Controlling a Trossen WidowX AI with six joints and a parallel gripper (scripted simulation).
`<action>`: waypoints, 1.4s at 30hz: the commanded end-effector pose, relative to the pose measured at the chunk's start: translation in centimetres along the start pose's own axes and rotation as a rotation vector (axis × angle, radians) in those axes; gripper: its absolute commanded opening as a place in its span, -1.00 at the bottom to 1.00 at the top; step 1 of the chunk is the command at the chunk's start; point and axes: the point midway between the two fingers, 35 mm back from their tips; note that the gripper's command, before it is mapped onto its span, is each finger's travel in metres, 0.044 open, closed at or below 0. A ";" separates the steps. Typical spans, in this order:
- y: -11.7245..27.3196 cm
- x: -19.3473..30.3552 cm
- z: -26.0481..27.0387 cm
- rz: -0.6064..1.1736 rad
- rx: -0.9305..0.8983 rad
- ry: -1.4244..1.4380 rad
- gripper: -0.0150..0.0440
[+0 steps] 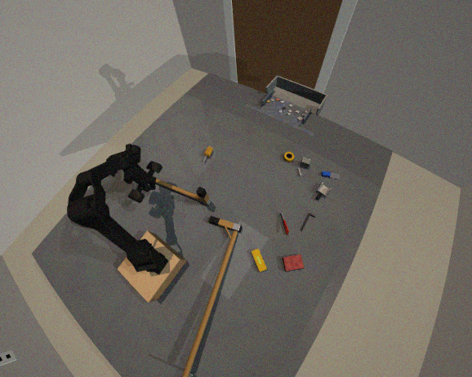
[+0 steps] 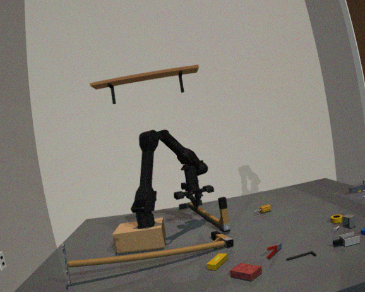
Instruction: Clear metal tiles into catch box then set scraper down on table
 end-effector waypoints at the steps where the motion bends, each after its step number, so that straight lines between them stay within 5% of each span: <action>1: -1.1 0.2 0.2 0.005 -0.007 -0.006 -0.49; 17: -5.0 0.8 0.8 0.005 -0.008 -0.006 -0.49; 42: -4.9 0.1 -1.3 0.005 -0.006 -0.006 -0.49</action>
Point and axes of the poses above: the point midway between the two fingers, 35 mm back from their tips, its own y axis back along the fingers, its own z axis across the jaws, x = y × z, and after that the axes turned 9 degrees about -y, right-handed
